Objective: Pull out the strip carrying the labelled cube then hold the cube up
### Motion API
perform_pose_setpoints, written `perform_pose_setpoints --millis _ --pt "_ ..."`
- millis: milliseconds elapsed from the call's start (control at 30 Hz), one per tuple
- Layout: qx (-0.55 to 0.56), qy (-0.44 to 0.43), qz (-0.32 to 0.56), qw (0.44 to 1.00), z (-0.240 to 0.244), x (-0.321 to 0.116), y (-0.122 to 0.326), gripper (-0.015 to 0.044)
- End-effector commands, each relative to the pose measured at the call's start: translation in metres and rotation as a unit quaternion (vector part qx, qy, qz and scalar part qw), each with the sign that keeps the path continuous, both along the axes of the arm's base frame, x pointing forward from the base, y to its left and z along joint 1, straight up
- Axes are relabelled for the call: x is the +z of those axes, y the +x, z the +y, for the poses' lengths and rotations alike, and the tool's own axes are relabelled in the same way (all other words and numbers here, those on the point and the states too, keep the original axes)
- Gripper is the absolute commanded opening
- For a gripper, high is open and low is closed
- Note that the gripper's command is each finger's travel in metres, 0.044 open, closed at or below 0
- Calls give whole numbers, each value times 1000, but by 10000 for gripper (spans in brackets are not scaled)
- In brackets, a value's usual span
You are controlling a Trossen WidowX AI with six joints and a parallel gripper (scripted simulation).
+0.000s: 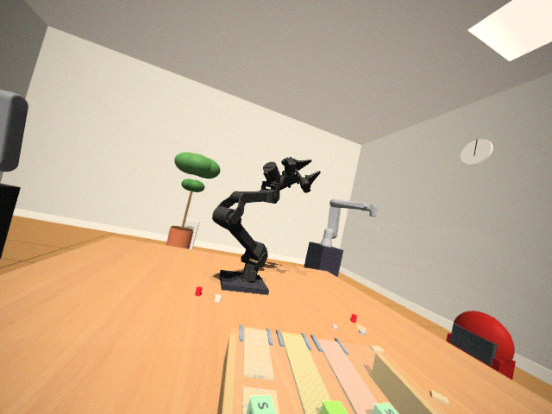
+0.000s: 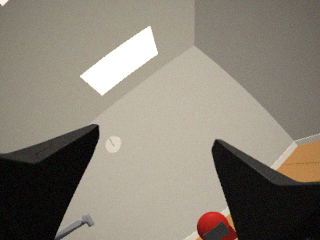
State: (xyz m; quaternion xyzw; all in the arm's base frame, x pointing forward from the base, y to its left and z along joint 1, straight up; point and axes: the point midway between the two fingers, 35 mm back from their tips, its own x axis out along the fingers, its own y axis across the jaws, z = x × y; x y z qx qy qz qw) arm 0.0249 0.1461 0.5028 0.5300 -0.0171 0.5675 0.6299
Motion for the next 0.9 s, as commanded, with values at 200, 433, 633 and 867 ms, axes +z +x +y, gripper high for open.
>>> perform_pose_setpoints --millis 200,433,633,867 --pt "-110 -73 -82 988 30 -14 12 400" --pt "-232 -195 -149 941 63 -44 55 400" --pt "-313 -313 -164 881 74 -80 112 400" --pt "-377 -450 -131 799 54 -132 187 400"
